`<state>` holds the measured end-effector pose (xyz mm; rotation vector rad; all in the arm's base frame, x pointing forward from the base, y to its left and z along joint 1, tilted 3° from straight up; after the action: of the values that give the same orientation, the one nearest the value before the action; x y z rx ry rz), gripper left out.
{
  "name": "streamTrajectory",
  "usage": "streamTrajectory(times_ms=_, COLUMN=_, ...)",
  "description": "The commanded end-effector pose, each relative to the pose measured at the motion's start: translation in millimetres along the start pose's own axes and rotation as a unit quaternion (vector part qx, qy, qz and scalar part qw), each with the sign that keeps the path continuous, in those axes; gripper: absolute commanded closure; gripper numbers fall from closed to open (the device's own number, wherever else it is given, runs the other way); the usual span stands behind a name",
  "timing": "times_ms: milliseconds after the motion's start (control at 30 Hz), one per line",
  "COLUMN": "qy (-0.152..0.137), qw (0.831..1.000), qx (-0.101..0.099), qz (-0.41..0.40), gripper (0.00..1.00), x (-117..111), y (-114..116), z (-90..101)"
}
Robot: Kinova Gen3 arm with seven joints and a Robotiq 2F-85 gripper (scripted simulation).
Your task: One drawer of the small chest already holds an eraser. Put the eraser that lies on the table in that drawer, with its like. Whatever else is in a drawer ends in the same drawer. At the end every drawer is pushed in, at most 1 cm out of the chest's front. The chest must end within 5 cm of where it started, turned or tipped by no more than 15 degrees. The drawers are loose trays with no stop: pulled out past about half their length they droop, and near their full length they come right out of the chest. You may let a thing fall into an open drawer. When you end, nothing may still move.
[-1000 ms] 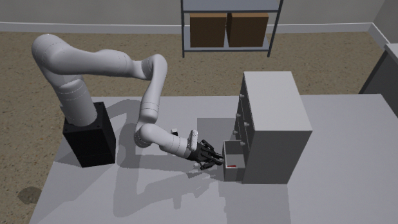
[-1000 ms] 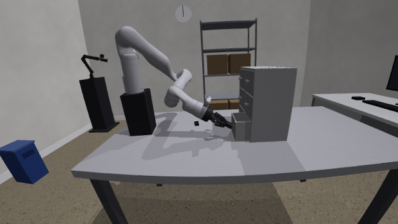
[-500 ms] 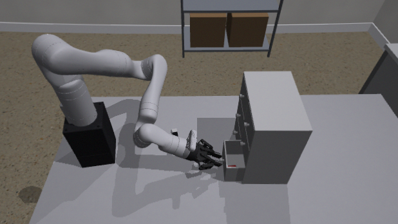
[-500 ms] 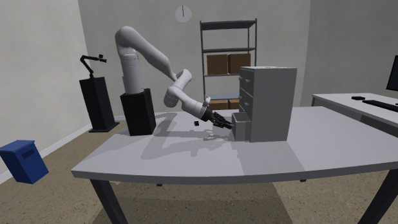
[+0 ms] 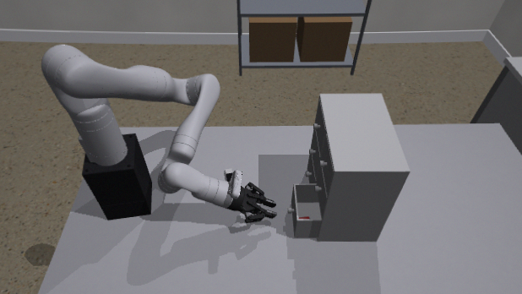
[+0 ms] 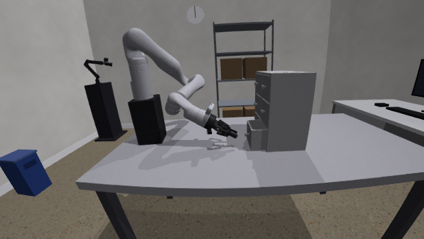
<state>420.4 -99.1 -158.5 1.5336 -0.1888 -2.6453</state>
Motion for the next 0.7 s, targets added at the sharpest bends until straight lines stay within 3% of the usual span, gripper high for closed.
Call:
streamTrajectory(times_ms=0, qy=0.0, qw=1.0, qx=0.002, qz=0.0, gripper=0.67, x=0, y=2, z=1.2)
streamTrajectory(times_ms=267, qy=0.0, qw=1.0, qx=0.002, qz=0.0, gripper=0.67, x=-4, y=2, z=8.2)
streamTrajectory(times_ms=567, qy=0.0, qw=1.0, qx=0.002, qz=0.0, gripper=0.67, x=-23, y=4, z=47.2)
streamTrajectory(times_ms=667, qy=0.0, qw=1.0, qx=0.002, qz=0.0, gripper=0.67, x=-26, y=4, z=51.9)
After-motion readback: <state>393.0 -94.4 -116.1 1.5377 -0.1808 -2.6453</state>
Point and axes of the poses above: the point where the finger pads meet when closed, its own z axis back along the fingers, its own y axis across the jaws, x = y × z, the point moved 3 cm from there along z, back along the fingers, and after that the axes turned 6 degrees about z, right-handed, at the moved point
